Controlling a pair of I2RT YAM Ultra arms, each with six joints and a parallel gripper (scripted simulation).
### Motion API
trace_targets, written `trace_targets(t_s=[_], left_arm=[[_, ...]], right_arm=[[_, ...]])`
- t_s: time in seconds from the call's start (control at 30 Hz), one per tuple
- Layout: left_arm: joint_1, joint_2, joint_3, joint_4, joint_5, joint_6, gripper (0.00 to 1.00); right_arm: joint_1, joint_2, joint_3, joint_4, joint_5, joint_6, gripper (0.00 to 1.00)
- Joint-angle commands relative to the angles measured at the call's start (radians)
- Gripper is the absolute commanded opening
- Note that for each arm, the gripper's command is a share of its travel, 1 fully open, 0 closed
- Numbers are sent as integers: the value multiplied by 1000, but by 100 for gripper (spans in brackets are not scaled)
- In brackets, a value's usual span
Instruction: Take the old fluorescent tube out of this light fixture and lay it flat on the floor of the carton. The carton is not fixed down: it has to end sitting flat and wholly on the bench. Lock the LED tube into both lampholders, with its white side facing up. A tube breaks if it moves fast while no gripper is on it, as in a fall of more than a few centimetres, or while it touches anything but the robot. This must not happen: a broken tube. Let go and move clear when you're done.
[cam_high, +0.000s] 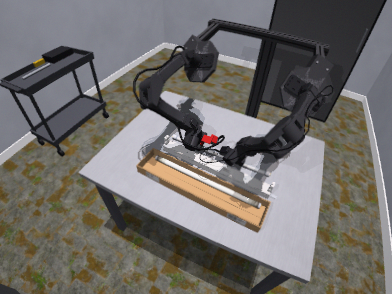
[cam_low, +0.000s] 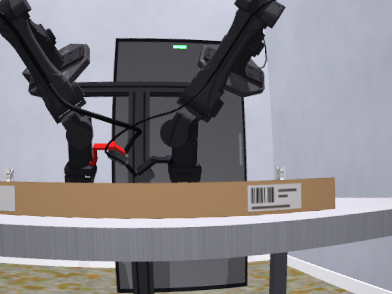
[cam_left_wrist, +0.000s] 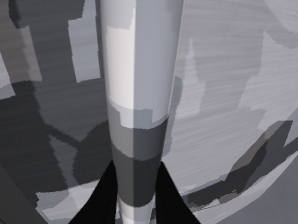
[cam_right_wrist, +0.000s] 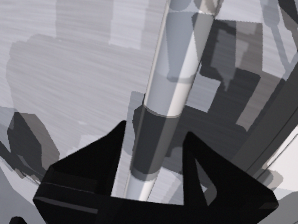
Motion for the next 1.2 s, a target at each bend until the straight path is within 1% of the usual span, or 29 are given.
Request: trace_targets(t_s=[0.0,0.07,0.1,0.43,0.47,0.57,0.63,1.17], left_arm=[[-22,-33,-34,-12,20,13,11],[-23,-1,26,7,20,12,11],[-23,1,8,1,20,12,11],[-22,2,9,-13,20,12,11],[-22,2,9,-13,20,12,11],[-22,2,9,-13,20,12,11],[-22,2,9,-13,20,10,11],[-20,-6,-2,-7,20,3,11]], right_arm=[[23,-18,-29,-22,-18,-11,49],[23,-18,-29,-22,-18,-11,49],[23,-18,-29,-22,-18,-11,49],[23,-18,-29,-22,-18,-11,49],[23,-18,-29,-22,-18,-11,11],[23,-18,-29,-22,-18,-11,11],[24,-19,-1,-21,-18,-10,11],[20,-11,-5,-16,-18,-8,11]])
